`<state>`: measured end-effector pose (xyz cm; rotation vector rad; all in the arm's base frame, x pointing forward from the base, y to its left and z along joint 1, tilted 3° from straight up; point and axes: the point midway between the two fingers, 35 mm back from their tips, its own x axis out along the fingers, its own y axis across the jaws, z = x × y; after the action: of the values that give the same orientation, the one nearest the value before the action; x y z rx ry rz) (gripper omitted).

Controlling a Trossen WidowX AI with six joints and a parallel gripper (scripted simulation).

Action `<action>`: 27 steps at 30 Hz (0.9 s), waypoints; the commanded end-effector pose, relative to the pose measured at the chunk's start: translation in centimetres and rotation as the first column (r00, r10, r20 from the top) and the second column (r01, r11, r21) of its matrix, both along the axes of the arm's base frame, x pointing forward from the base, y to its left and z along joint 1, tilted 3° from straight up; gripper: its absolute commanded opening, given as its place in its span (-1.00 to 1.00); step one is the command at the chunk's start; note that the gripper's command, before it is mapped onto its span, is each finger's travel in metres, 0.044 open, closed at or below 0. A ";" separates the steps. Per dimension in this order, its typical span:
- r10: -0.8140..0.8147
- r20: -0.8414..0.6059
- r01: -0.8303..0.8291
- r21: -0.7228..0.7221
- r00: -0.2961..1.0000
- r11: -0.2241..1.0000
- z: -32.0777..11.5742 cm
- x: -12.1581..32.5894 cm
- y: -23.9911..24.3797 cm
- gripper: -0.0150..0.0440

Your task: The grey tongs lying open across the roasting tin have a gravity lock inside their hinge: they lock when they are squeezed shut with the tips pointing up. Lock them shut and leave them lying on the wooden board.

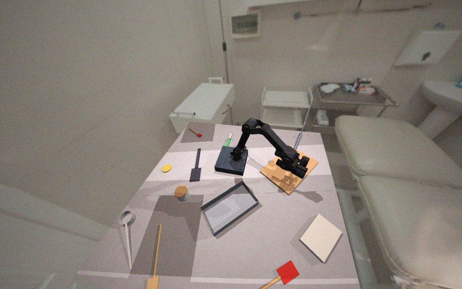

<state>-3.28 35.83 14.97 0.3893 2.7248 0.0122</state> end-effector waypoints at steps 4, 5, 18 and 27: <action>0.001 -0.008 -0.001 0.011 1.000 1.000 0.2 0.0 0.0 -1.00; 0.001 -0.008 -0.001 0.011 1.000 1.000 0.2 0.0 0.0 -1.00; 0.027 0.079 -0.023 -0.049 0.997 0.999 -0.8 -0.8 0.0 -1.00; 0.092 0.309 -0.034 -0.186 0.947 0.982 -2.9 -2.2 0.0 -1.00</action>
<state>-4.95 35.71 12.57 0.2568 2.4916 -0.1057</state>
